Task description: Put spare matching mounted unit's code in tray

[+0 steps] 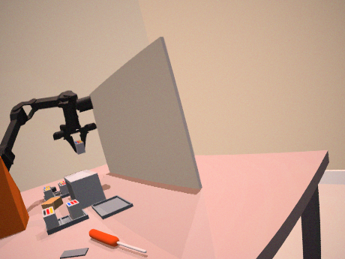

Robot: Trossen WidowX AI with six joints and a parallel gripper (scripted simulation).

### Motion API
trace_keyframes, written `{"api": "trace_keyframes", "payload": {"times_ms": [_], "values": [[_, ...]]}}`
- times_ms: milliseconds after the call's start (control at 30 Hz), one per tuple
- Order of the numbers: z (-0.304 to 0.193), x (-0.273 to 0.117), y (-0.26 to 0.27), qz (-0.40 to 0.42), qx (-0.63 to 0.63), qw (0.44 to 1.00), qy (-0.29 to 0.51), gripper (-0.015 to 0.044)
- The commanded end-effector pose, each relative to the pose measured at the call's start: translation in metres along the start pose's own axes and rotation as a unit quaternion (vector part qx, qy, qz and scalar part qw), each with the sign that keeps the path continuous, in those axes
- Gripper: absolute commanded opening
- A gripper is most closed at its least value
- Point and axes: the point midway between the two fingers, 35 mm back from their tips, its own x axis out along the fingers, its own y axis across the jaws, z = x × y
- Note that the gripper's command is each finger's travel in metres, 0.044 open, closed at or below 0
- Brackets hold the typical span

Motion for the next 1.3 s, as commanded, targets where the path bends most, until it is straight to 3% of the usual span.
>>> {"api": "trace_keyframes", "payload": {"times_ms": [0,633,1267], "values": [[-0.027,-0.004,-0.007,-0.005,-0.003,1.000,0.008,0.0000],[-0.145,-0.006,-0.010,-0.001,-0.005,1.000,0.011,0.0000],[-0.262,0.006,0.027,0.001,-0.012,1.000,-0.004,0.0000]]}}
